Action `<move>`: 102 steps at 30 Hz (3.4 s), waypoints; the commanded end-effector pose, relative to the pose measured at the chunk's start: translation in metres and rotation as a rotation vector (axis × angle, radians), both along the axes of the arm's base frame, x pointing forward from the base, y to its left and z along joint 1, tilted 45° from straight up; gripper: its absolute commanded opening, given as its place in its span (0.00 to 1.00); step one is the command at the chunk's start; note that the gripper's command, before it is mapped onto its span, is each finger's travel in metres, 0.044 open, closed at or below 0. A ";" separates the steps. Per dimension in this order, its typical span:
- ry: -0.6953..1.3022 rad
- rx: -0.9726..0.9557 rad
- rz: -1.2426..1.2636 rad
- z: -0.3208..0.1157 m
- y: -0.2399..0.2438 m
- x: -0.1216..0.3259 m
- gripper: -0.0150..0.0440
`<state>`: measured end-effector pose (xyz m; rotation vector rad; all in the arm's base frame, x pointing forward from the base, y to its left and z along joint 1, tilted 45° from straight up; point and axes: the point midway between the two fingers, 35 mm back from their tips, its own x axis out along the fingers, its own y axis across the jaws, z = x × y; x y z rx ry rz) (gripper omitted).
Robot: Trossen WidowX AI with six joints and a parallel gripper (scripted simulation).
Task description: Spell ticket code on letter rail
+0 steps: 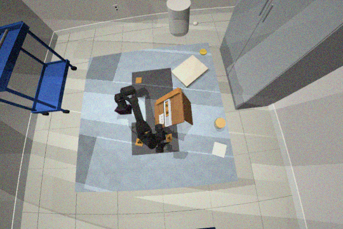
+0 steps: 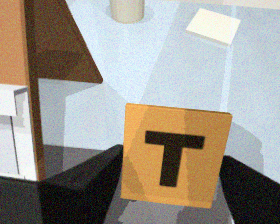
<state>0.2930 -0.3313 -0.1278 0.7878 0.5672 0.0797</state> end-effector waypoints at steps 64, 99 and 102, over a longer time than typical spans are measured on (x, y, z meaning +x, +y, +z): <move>0.004 0.010 -0.003 0.020 0.026 0.004 0.25; 0.004 0.011 -0.003 0.033 0.039 0.007 0.25; 0.004 0.011 -0.003 0.034 0.040 0.007 0.25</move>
